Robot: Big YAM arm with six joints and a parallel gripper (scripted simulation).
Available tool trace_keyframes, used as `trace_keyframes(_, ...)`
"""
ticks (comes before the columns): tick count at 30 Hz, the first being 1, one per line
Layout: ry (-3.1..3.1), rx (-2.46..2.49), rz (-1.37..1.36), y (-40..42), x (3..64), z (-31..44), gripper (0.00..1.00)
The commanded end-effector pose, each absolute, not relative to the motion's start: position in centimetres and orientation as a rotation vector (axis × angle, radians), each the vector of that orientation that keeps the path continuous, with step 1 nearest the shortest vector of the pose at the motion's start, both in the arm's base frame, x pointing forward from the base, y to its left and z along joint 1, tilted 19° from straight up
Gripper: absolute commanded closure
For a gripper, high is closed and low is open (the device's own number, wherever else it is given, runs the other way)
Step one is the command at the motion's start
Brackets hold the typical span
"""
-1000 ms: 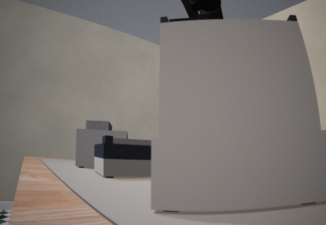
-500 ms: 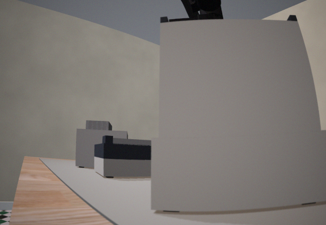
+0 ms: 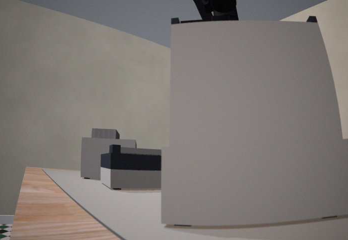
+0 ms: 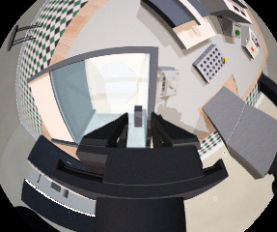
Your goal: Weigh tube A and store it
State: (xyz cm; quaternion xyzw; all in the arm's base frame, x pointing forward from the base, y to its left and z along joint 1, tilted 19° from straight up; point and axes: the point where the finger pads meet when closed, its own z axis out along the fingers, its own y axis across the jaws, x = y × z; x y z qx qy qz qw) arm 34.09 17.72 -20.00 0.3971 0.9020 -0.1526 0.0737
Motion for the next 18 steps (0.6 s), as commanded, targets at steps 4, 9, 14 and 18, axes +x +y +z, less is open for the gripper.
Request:
trace_keyframes(4,2.687,1.212,-0.416,18.6,36.1,-19.6,0.70)
trace_keyframes(9,2.687,1.212,-0.416,18.6,36.1,-19.6,0.70)
trace_keyframes(14,2.680,1.209,-0.388,19.5,36.4,-18.3,0.70)
trace_keyframes(18,2.685,1.194,-0.386,20.0,36.2,-18.0,0.70)
